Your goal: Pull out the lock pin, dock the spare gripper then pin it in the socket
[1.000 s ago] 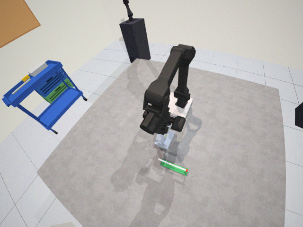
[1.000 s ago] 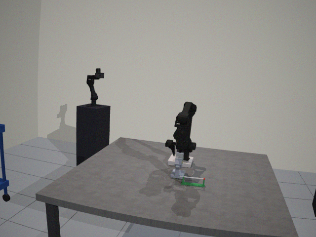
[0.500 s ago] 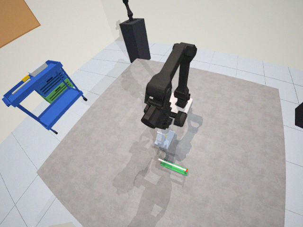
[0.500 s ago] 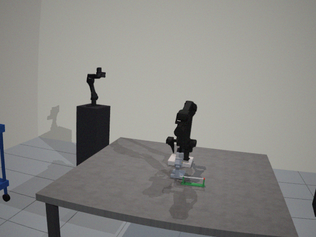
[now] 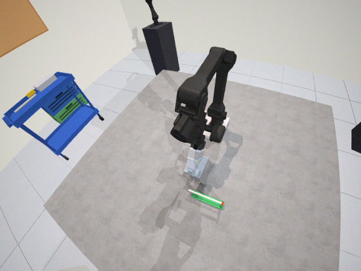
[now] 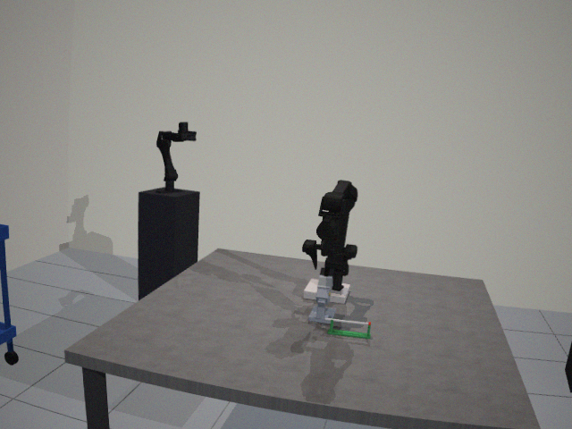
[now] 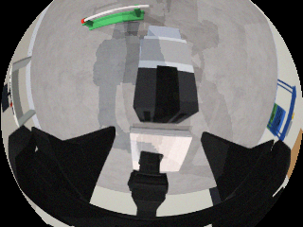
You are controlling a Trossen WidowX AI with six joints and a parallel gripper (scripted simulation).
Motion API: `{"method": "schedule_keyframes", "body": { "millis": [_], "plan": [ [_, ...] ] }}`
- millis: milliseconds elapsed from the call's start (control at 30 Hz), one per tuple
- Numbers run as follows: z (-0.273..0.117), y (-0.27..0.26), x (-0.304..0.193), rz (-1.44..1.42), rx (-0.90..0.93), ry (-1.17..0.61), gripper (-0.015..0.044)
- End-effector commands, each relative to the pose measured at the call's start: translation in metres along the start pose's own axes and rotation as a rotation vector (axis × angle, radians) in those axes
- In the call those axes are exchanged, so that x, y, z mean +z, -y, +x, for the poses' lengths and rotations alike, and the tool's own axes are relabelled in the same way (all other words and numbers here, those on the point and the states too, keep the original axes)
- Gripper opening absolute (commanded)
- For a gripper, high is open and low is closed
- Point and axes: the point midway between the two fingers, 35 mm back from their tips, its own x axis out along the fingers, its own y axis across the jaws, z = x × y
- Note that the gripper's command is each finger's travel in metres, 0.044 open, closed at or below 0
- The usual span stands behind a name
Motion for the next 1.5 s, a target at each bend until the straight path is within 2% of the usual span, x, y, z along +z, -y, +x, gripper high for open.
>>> {"method": "schedule_keyframes", "body": {
  "millis": [0,400,1367,1467],
  "plan": [
    [-0.005,0.000,-0.008,-0.001,0.000,-0.001,0.0440],
    [-0.015,0.000,-0.028,0.001,-0.005,0.065,0.0440],
    [-0.063,-0.003,-0.037,0.001,-0.022,0.324,0.0440],
    [-0.056,-0.003,-0.035,-0.004,-0.016,0.292,0.0440]
  ]
}}
